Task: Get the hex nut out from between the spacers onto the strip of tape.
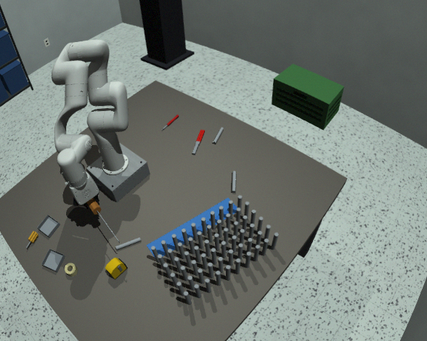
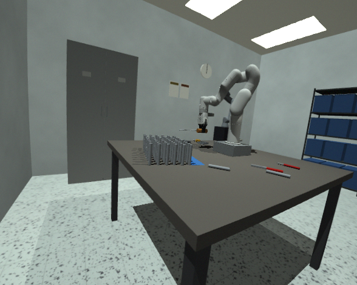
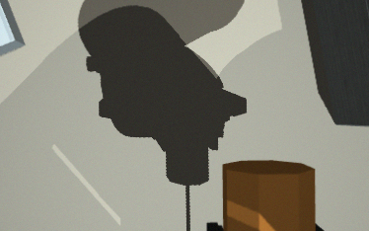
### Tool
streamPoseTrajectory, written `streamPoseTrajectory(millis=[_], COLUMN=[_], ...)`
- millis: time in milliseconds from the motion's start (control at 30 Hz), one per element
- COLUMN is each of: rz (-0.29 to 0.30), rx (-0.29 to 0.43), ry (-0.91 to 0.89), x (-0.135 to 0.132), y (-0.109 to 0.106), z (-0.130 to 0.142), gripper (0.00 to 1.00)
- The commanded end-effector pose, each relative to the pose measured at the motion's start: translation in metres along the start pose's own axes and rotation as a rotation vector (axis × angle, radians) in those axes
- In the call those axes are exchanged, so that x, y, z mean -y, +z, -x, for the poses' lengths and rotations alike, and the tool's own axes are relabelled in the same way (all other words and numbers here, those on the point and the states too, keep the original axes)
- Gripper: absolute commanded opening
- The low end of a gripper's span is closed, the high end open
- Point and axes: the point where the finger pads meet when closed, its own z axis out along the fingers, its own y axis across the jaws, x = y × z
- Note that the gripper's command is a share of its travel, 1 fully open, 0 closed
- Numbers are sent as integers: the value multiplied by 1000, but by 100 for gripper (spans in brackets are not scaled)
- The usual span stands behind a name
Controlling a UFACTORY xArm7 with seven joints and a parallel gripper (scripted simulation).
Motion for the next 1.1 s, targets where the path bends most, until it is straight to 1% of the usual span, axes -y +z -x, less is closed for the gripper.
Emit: streamPoseTrajectory(millis=[0,167,233,267,400,567,733,800,833,933,967,1067], rz=[-31,-30,-30,-32,-30,-29,-29,-29,-29,-29,-29,-29], rx=[8,8,8,9,8,8,8,8,8,8,8,8], ry=[50,81,81,86,95,96,96,96,96,96,96,96], x=[-67,-121,-121,-151,-181,-233,-288,-288,-322,-345,-349,-349], y=[-4,2,2,5,7,5,-1,-1,-5,-7,-7,-7], z=[16,25,25,31,36,46,59,59,67,74,75,75], gripper=[0,0,0,0,0,0,0,0,0,0,0,0])
